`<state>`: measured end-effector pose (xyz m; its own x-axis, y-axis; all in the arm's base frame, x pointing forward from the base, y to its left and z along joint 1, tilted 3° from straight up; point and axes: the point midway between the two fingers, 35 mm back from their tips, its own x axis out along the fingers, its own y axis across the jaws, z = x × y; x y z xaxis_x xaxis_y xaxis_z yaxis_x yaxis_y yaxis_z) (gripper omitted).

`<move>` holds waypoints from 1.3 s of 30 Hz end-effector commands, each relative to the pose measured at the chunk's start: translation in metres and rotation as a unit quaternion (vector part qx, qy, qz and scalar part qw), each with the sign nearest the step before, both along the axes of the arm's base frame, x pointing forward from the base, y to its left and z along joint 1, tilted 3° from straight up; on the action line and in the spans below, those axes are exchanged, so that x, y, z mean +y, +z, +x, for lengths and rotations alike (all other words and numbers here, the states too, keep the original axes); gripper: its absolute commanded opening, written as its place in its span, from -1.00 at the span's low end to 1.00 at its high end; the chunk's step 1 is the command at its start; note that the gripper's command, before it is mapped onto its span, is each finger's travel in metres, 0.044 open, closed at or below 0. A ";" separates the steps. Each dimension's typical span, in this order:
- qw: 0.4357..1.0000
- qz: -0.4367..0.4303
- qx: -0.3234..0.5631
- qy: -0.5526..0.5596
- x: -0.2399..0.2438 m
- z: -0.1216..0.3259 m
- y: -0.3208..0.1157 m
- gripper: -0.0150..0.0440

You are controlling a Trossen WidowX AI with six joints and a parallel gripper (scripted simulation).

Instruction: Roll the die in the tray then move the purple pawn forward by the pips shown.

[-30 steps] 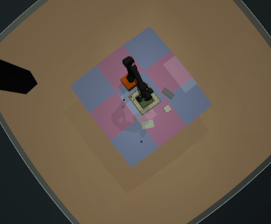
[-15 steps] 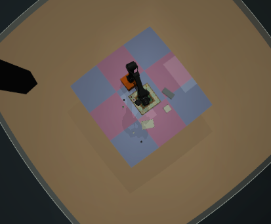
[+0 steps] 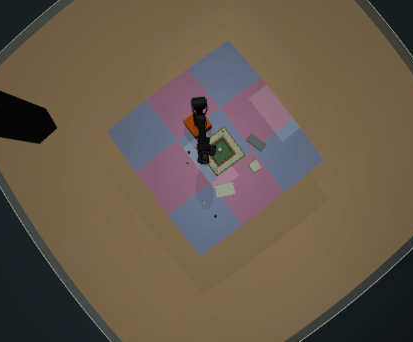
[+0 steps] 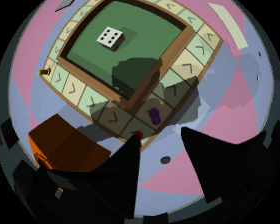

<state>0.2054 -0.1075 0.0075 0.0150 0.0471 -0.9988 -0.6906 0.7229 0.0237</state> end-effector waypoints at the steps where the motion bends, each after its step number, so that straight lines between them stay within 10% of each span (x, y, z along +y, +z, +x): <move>1: 1.000 0.000 0.002 0.018 -0.002 -0.002 -0.002 0.19; 39: 1.000 0.001 0.002 0.018 0.001 -0.001 -0.059 0.10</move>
<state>0.2060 -0.1073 -0.0485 0.0143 0.0479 -0.9988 -0.7180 0.6957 0.0231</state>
